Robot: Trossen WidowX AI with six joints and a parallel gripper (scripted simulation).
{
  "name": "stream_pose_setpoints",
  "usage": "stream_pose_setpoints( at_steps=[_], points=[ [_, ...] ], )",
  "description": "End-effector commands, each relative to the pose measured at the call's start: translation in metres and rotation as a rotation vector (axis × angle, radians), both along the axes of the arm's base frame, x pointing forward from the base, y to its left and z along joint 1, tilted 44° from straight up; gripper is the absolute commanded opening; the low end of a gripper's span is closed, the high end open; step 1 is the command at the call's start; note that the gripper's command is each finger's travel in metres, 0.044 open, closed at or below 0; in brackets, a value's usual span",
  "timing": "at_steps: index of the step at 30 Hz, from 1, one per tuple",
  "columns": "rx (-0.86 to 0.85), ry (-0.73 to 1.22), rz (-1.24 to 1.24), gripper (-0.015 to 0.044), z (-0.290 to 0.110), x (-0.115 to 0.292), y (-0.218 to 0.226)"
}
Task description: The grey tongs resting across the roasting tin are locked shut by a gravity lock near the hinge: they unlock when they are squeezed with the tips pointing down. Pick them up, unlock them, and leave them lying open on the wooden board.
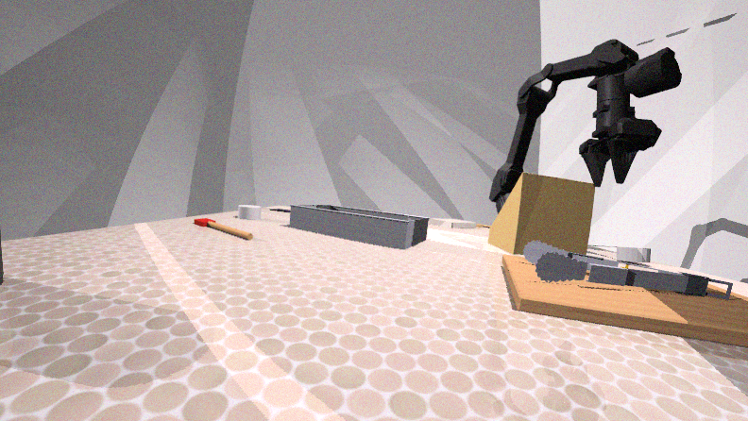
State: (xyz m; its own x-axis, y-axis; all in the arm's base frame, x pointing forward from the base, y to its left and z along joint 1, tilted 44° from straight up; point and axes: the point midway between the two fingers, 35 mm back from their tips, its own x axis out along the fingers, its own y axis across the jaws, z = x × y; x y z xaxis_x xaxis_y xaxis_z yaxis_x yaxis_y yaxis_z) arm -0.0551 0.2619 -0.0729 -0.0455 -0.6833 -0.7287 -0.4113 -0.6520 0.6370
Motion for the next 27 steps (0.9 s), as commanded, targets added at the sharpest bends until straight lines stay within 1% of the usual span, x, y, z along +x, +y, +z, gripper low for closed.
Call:
stream_pose_setpoints(
  at_steps=[1,4,27],
  points=[
    [0.023,0.003,0.002,0.0440,0.018,0.001,0.019],
    [0.030,0.003,0.006,0.0440,0.033,0.002,0.030],
    [0.030,0.003,0.006,0.0440,0.033,0.002,0.030]
  ],
)
